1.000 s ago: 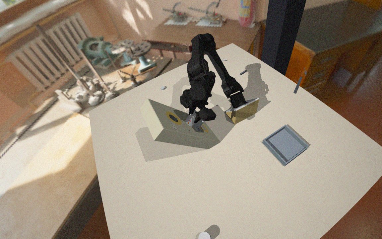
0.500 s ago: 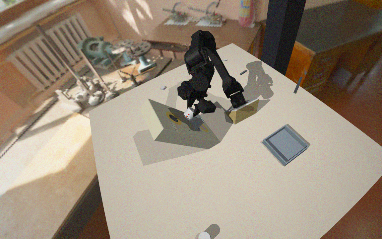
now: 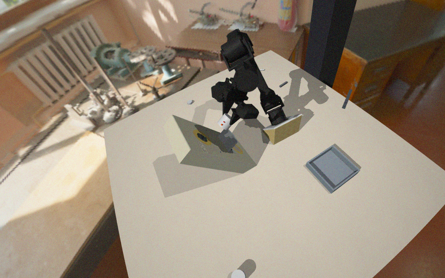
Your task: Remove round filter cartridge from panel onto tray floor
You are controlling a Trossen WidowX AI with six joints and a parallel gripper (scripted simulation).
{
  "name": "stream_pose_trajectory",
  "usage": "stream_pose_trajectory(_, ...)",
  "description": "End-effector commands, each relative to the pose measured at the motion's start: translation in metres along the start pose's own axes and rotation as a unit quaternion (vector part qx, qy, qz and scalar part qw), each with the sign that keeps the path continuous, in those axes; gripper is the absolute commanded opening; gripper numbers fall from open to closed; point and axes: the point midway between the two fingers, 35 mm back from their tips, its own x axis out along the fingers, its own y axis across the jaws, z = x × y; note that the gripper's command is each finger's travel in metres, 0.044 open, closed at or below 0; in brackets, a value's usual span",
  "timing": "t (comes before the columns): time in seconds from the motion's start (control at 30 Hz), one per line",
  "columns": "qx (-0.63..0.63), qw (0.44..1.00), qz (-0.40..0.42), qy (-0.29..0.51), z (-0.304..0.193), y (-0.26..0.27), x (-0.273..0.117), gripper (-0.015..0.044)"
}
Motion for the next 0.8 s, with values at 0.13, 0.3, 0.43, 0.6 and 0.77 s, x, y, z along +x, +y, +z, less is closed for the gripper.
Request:
stream_pose_trajectory(0.13,0.0,1.0,0.0,0.001,0.0,0.039,0.004,0.0)
stream_pose_trajectory(0.3,0.001,1.0,0.0,0.001,-0.001,0.066,0.008,0.0)
stream_pose_trajectory(0.43,-0.005,1.0,0.001,0.003,-0.002,0.069,0.009,0.0)
stream_pose_trajectory(0.6,-0.083,0.995,0.045,0.018,-0.018,0.098,0.0,0.0)
stream_pose_trajectory(0.77,-0.175,0.979,0.1,0.028,-0.039,0.131,-0.012,0.0)
